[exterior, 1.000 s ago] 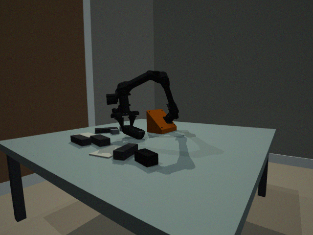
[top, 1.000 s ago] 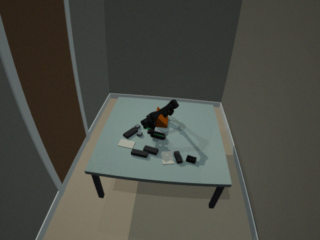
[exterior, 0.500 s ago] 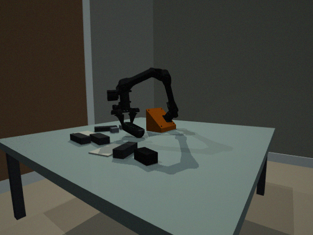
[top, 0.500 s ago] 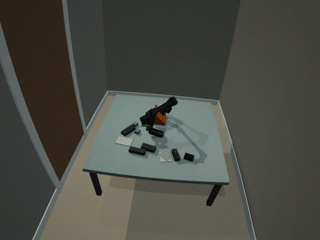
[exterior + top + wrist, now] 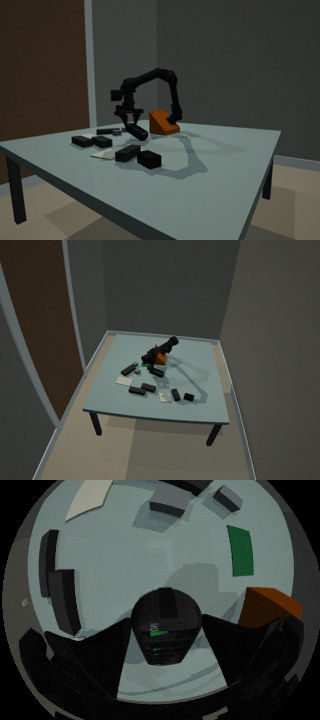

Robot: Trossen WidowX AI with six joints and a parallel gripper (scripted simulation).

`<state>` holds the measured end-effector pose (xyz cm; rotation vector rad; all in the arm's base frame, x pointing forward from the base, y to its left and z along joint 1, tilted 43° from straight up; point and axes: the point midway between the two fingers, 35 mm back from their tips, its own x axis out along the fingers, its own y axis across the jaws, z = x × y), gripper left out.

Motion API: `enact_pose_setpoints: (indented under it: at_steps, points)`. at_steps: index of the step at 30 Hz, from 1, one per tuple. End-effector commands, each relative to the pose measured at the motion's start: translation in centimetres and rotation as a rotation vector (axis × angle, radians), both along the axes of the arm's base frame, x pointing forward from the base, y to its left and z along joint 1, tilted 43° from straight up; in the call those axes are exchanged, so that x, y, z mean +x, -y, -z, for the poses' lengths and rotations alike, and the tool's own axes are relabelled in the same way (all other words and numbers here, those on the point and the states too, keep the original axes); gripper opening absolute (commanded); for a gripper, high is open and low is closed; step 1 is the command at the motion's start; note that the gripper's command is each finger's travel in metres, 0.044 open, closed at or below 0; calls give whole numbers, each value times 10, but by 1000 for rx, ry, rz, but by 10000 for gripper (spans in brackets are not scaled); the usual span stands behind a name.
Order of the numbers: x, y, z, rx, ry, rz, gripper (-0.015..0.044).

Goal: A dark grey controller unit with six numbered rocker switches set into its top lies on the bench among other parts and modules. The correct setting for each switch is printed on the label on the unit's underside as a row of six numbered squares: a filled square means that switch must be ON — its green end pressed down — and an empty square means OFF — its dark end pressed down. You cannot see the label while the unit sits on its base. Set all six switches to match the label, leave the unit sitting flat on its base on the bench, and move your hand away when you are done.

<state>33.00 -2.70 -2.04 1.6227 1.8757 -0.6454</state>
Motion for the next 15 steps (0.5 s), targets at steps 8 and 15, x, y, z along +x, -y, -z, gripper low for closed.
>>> enact_pose_setpoints:
  at_steps: [8, 15]
  points:
    - [-1, -1, -11, -23, -2, 4, 336]
    - [-1, -1, -17, -37, -1, 4, 336]
